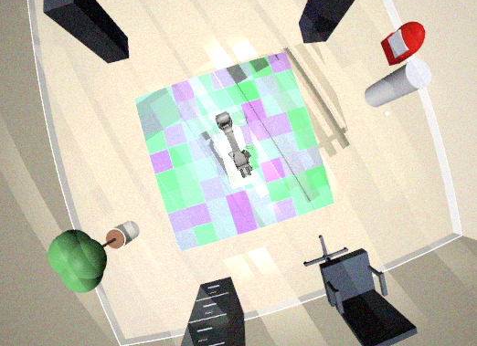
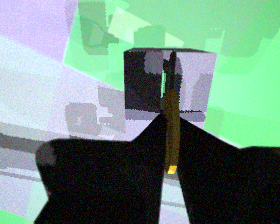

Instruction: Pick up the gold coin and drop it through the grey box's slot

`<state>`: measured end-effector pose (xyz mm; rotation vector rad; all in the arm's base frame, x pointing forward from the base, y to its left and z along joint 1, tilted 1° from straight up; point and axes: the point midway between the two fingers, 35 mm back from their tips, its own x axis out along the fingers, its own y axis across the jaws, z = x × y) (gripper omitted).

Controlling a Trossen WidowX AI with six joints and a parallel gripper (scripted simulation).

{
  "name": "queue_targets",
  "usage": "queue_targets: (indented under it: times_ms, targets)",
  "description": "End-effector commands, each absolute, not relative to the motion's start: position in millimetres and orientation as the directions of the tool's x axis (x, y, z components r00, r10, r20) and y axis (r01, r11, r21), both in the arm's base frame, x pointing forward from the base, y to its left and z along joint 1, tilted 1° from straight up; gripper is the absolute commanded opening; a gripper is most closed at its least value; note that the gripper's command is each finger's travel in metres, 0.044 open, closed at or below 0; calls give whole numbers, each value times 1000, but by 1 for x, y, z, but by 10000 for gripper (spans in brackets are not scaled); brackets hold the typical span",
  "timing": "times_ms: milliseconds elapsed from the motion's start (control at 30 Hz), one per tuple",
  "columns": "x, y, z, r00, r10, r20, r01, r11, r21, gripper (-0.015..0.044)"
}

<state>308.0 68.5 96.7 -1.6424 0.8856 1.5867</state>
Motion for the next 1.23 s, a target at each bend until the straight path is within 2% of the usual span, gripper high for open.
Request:
queue_targets:
  times_ms: [0,100,400,667,767,1200]
  targets:
    - [308,69,97,27,-15,-1000,-843,-538,-14,79]
    - [308,69,97,27,-15,-1000,-843,-538,-14,157]
    - [308,69,97,27,-15,-1000,-843,-538,-14,161]
    - [308,69,117,27,-15,-1000,-842,-539,-15,371]
    - [305,69,148,25,-16,-1000,-842,-539,-13,440]
    - [303,69,158,24,-16,-1000,-842,-539,-12,440]
